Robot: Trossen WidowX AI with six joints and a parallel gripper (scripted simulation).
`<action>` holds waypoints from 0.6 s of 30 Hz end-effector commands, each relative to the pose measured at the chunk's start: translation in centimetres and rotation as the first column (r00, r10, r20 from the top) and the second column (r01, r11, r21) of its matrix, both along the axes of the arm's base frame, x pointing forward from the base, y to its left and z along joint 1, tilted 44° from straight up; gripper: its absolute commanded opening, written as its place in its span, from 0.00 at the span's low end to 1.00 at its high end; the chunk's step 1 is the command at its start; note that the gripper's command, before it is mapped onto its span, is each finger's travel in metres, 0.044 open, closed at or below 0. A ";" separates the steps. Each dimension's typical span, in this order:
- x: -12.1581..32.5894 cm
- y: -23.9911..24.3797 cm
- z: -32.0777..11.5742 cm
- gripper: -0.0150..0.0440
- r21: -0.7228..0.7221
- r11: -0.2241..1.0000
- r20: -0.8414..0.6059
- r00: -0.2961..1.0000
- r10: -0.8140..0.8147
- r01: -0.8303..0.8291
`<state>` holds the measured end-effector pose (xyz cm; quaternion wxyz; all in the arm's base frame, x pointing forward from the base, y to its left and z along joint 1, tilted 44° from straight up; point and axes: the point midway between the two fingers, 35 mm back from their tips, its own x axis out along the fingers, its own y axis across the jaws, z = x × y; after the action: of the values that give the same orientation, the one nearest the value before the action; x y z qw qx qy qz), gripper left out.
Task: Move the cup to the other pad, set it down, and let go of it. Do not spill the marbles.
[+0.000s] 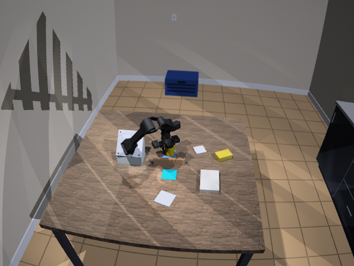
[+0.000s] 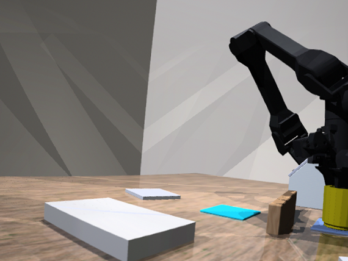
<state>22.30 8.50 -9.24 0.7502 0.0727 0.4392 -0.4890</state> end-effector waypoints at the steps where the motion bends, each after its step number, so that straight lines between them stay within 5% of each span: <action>1: 0.0 0.0 0.0 0.45 0.000 1.000 0.000 1.000 0.000 0.000; 18: 0.0 0.2 0.1 0.25 0.000 1.000 0.000 1.000 0.000 0.000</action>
<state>22.29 8.52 -9.24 0.7502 0.0723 0.4392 -0.4888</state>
